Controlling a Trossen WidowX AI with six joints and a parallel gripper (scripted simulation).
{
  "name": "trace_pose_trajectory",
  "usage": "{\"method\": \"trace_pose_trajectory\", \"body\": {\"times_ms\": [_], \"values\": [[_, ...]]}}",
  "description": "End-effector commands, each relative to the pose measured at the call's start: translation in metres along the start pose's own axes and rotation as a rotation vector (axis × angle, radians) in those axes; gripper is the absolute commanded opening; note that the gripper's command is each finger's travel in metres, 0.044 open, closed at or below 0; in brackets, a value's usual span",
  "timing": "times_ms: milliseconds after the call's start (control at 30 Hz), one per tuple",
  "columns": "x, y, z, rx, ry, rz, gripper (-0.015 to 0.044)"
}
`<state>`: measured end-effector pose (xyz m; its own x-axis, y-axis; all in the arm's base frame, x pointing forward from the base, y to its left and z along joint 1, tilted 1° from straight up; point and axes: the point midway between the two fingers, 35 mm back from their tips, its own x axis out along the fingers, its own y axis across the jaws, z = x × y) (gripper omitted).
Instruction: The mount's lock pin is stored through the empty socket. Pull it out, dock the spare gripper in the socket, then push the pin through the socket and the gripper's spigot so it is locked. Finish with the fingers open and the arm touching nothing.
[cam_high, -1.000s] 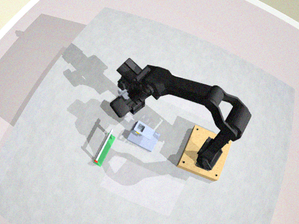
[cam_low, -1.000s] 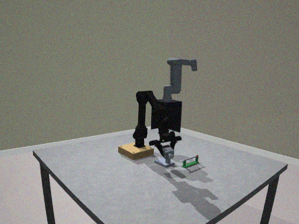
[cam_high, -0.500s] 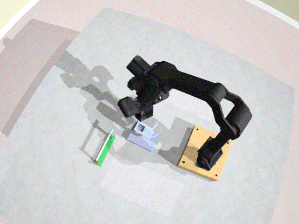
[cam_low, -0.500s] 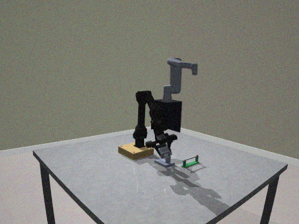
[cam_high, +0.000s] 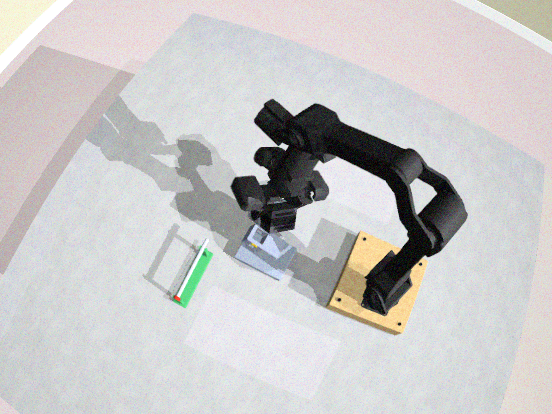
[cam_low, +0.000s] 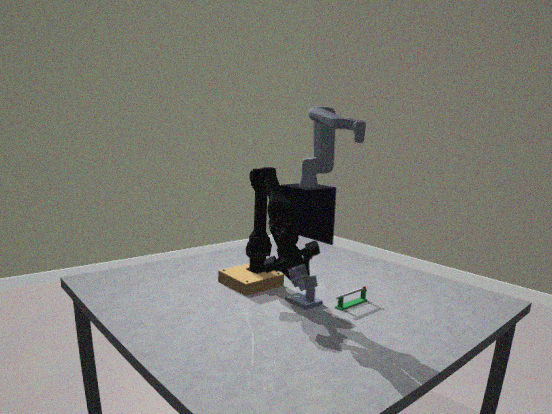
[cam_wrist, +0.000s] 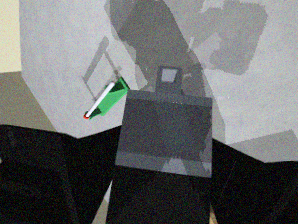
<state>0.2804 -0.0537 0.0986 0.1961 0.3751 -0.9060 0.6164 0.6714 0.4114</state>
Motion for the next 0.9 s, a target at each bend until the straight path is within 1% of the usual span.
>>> {"method": "trace_pose_trajectory", "body": {"times_ms": [0,467,867], "values": [[-0.005,0.002,-0.009,0.076,0.043,0.053,0.0000],[-0.021,0.008,-0.041,0.330,0.249,0.194,0.0000],[-0.041,0.020,-0.061,0.556,0.423,0.319,0.0000]]}}
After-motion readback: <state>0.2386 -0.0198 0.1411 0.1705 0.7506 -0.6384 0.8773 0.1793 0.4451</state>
